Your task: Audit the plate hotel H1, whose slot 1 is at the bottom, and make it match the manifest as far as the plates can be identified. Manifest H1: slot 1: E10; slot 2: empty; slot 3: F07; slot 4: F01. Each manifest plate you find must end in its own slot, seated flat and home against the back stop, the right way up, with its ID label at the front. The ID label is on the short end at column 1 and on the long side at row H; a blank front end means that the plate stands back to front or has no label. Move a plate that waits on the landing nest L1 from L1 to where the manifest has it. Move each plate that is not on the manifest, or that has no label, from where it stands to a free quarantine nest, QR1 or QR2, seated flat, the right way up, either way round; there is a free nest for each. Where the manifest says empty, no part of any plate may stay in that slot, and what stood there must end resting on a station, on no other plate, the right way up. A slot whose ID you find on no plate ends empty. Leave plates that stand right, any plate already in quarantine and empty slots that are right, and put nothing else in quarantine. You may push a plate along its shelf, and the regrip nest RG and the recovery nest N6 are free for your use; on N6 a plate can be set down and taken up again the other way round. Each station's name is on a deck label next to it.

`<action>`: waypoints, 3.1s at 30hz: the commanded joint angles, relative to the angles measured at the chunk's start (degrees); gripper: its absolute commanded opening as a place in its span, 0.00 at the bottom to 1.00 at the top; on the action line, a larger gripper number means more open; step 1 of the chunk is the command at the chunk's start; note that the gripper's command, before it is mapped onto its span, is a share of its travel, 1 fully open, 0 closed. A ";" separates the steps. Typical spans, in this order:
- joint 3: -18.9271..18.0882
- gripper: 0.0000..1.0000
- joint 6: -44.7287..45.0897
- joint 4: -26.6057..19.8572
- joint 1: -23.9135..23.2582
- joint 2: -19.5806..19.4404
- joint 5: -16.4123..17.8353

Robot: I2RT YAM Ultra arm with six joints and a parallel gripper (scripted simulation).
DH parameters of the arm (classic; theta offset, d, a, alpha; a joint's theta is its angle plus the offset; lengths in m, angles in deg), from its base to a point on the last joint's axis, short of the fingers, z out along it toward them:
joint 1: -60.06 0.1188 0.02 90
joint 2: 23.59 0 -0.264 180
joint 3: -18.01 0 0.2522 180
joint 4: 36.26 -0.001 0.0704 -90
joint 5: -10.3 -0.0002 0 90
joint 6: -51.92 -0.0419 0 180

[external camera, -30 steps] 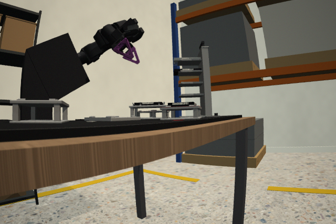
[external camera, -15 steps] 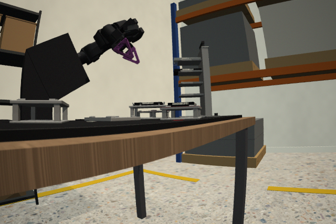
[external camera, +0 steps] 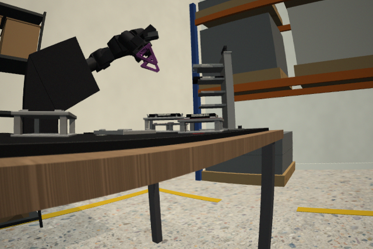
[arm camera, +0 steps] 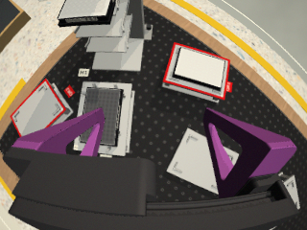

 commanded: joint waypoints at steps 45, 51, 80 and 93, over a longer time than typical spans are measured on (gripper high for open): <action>-9.16 1.00 6.06 -76.52 31.30 58.99 -32.96; -7.01 1.00 6.88 -71.97 41.78 56.19 -43.42; -2.17 1.00 8.12 -48.21 62.20 36.93 -63.85; -2.17 1.00 8.12 -48.20 62.18 36.92 -63.83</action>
